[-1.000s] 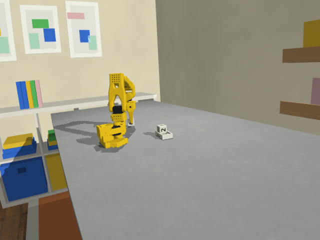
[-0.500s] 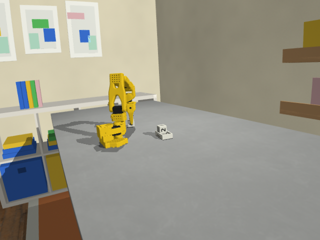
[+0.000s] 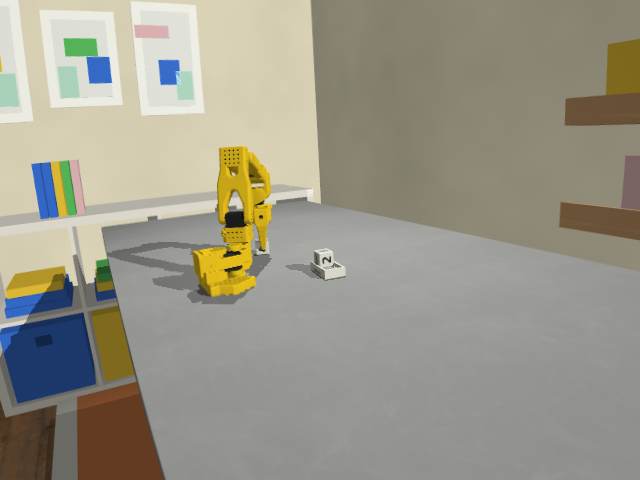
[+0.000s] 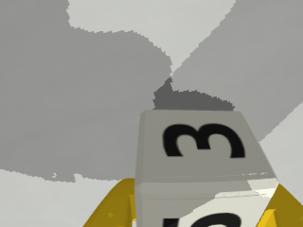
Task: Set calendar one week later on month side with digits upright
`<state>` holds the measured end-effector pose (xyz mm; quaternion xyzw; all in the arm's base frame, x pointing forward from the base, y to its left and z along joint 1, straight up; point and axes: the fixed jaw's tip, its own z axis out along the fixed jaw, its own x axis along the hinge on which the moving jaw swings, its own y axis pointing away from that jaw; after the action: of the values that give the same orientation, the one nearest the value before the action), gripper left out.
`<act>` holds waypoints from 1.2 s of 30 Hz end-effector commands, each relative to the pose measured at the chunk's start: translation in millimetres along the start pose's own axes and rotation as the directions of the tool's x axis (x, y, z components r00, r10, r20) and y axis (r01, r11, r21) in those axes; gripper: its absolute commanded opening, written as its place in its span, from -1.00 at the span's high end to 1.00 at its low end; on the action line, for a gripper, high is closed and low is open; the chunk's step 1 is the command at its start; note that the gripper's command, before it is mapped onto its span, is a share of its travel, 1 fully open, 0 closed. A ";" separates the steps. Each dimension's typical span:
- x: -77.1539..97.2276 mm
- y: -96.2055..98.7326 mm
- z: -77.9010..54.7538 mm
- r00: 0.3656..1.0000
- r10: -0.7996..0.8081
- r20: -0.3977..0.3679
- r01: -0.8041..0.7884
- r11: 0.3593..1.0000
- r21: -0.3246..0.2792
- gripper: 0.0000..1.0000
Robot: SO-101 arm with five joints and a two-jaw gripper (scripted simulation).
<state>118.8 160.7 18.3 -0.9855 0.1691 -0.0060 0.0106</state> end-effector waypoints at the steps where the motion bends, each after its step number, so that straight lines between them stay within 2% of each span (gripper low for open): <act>1: -1.0 -3.7 -2.8 1.000 -0.013 -0.005 0.013 1.000 0.024 0.76; 5: -1.0 -3.7 -2.8 1.000 -0.013 -0.005 0.013 1.000 0.024 0.66; 17: -1.0 -3.7 -2.8 1.000 -0.013 -0.005 0.013 1.000 0.024 0.61; 36: -1.0 -3.7 -2.8 1.000 -0.013 -0.005 0.013 1.000 0.024 0.30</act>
<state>118.8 160.7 18.3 -0.9855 0.1691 -0.0060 0.0107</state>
